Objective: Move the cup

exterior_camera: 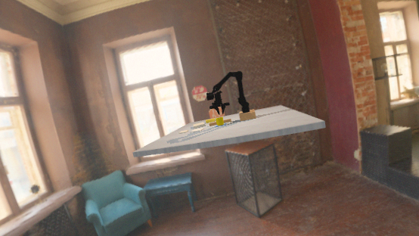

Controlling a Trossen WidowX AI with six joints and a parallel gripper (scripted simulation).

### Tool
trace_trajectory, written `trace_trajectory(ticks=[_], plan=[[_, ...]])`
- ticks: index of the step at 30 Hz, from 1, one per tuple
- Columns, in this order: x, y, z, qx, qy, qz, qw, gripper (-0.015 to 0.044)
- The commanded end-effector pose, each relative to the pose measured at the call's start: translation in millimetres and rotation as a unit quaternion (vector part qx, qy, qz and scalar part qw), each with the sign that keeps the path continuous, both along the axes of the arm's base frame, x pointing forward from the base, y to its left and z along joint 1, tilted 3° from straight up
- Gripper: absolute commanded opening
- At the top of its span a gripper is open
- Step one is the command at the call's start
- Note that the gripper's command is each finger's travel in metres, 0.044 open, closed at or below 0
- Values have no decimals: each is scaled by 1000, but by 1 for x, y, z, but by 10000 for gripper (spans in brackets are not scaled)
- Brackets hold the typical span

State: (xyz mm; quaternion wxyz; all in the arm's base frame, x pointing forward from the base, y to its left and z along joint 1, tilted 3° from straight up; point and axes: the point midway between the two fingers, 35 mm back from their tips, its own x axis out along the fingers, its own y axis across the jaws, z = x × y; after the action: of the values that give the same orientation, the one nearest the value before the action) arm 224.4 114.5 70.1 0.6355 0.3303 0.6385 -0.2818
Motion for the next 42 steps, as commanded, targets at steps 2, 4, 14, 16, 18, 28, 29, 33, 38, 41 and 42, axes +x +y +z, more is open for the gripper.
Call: trace_trajectory(ticks=[2, 4, 14, 16, 18, 28, 29, 33, 38, 41, 42], plan=[[-3, 3, 1, -1, 13, -11, 1000, 166], [-3, 3, 0, -1, 13, -11, 1000, 166], [-2, 5, -15, -1, 13, -11, 1000, 166], [-2, 5, -18, -1, 13, -11, 1000, 166], [-2, 5, -21, -1, 13, -11, 1000, 166], [-2, 7, -37, -1, 14, -11, 1000, 166], [-2, 7, -39, -1, 14, -11, 1000, 166], [-2, 7, -45, -1, 14, -11, 1000, 166], [-3, 7, -53, -1, 14, -11, 1000, 166], [-3, 7, -58, -1, 14, -11, 1000, 166], [-4, 7, -60, -1, 14, -11, 1000, 166]])
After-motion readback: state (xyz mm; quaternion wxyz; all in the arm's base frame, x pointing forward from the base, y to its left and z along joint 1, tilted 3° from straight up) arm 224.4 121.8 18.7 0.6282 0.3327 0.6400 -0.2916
